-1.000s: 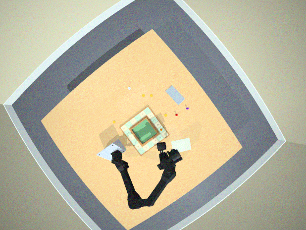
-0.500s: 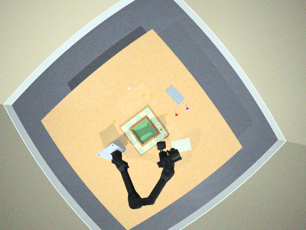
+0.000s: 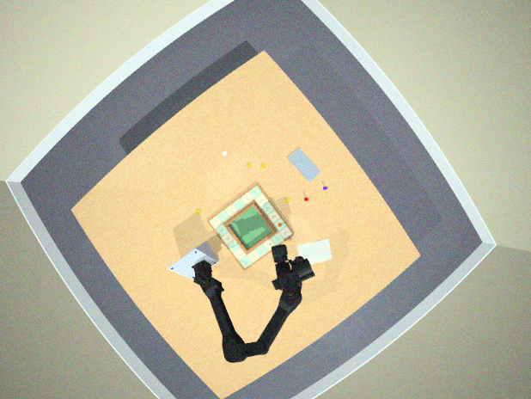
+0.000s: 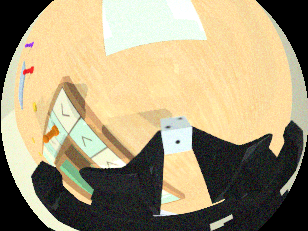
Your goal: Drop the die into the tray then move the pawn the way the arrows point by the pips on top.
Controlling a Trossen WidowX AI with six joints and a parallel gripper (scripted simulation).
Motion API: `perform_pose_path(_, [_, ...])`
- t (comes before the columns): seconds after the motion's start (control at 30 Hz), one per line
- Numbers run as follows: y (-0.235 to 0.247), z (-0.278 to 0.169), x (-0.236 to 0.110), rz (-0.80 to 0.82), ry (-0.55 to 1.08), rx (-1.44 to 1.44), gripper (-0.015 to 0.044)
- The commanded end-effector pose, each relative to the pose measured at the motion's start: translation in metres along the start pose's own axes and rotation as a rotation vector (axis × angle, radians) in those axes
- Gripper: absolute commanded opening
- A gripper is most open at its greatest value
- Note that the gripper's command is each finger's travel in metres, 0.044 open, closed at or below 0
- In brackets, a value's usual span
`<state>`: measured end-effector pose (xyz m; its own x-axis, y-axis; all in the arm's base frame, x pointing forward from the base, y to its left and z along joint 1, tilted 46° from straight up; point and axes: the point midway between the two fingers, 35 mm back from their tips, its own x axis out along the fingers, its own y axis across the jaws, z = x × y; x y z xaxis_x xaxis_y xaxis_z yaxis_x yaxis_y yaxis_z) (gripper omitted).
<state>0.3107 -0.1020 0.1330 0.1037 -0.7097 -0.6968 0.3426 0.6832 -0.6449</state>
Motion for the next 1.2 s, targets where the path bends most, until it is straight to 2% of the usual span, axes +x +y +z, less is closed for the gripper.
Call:
perform_pose_path(0.0, [0.001, 0.0, 0.0, 0.003, 0.001, -0.005, 0.0071])
perform_pose_path(0.1, [0.001, 0.001, -0.003, 0.004, 0.001, -0.006, 0.0])
perform_pose_path(0.87, [0.0, 0.005, -0.118, 0.011, -0.014, -0.021, 0.0])
perform_pose_path(1.03, [0.002, 0.004, -0.121, 0.012, -0.014, -0.044, 0.0])
perform_pose_path(1.17, [0.017, 0.0, -0.119, 0.016, -0.013, -0.177, 0.0])
